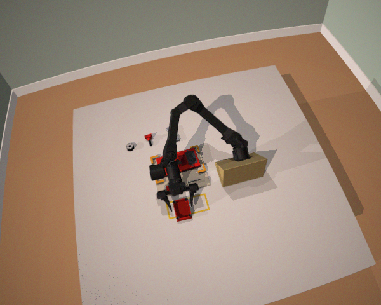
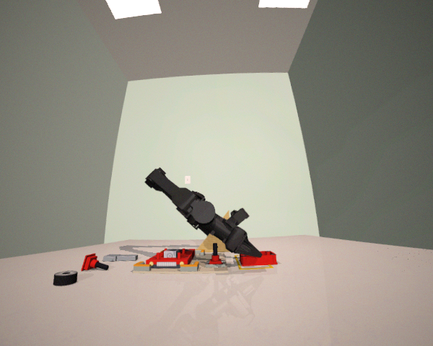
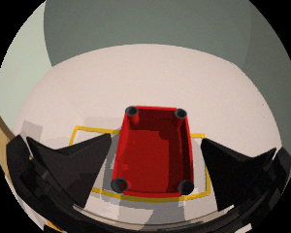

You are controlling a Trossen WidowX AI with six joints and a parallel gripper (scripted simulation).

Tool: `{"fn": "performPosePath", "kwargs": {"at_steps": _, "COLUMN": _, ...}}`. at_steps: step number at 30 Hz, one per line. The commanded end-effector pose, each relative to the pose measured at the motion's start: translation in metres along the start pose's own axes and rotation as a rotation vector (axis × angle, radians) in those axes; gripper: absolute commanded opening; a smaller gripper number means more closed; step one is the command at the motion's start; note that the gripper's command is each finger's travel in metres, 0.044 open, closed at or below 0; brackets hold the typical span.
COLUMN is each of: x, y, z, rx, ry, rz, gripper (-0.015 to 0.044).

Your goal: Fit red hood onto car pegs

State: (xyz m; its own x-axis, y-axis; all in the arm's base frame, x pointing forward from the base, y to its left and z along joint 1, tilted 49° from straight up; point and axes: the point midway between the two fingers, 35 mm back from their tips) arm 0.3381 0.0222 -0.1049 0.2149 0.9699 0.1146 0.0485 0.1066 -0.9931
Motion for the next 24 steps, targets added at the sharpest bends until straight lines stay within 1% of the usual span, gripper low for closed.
{"fn": "performPosePath", "kwargs": {"at_steps": 1, "x": -0.0026, "y": 0.0034, "z": 0.0011, "rx": 0.006, "ry": -0.002, "rz": -0.001, "gripper": 0.0440}}
{"fn": "performPosePath", "kwargs": {"at_steps": 19, "x": -0.0096, "y": 0.0083, "z": 0.0006, "rx": 0.006, "ry": -0.002, "rz": -0.001, "gripper": 0.0440}}
{"fn": "performPosePath", "kwargs": {"at_steps": 22, "x": -0.0077, "y": 0.0053, "z": -0.0006, "rx": 0.000, "ry": 0.000, "rz": 0.001, "gripper": 0.0361}}
{"fn": "performPosePath", "kwargs": {"at_steps": 24, "x": -0.0077, "y": 0.0053, "z": -0.0006, "rx": 0.000, "ry": 0.000, "rz": 0.001, "gripper": 0.0348}}
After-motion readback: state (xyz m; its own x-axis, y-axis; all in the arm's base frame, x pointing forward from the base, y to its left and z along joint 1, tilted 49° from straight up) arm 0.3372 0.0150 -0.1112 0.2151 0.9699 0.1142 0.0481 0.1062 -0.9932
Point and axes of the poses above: the point midway between the two fingers, 35 mm back from their tips, its own y axis out along the fingers, its own z axis across the jaws, x = y × z, and after that the axes turned 6 degrees about y, right-handed
